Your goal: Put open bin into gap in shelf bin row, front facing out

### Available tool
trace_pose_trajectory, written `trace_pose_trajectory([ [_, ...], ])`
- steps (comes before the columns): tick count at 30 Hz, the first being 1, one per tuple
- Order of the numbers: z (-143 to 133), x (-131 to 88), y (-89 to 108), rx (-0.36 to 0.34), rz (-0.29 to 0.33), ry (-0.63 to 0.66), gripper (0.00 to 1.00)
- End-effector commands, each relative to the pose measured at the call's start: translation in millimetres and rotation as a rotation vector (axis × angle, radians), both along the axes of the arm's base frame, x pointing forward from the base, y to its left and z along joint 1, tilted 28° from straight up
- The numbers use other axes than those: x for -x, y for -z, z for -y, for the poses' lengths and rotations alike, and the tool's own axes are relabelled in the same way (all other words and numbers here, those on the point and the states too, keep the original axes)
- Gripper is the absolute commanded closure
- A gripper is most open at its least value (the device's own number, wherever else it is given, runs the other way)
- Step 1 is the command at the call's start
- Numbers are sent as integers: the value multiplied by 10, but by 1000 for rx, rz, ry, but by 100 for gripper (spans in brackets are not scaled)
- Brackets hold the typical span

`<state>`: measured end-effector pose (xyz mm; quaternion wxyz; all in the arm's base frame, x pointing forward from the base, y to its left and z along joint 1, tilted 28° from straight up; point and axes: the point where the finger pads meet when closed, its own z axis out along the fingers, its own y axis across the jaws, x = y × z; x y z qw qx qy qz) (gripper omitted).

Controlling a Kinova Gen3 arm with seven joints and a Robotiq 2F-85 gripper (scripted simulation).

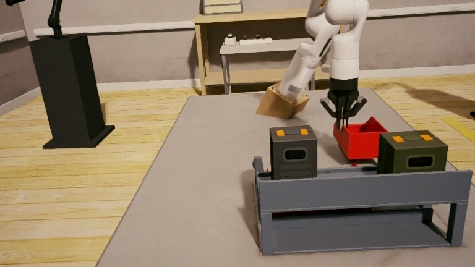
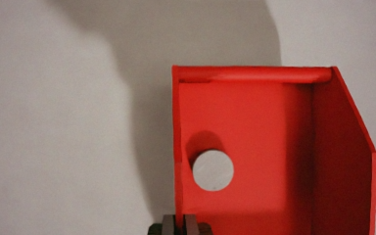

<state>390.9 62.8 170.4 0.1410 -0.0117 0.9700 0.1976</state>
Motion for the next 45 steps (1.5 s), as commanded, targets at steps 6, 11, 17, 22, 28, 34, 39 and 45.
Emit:
trace_pose_trajectory([
  [6,12,-8,-4,1,2,1,90],
  [11,12,-8,-4,1,2,1,90],
  [17,52,-437,-116,1,2,1,90],
  [22,52,-437,-116,1,2,1,90],
  [28,52,-437,-116,1,2,1,90],
  [34,58,-522,-140,1,2,1,90],
  [39,58,-522,-140,1,2,1,90],
  [45,58,-522,-140,1,2,1,90],
])
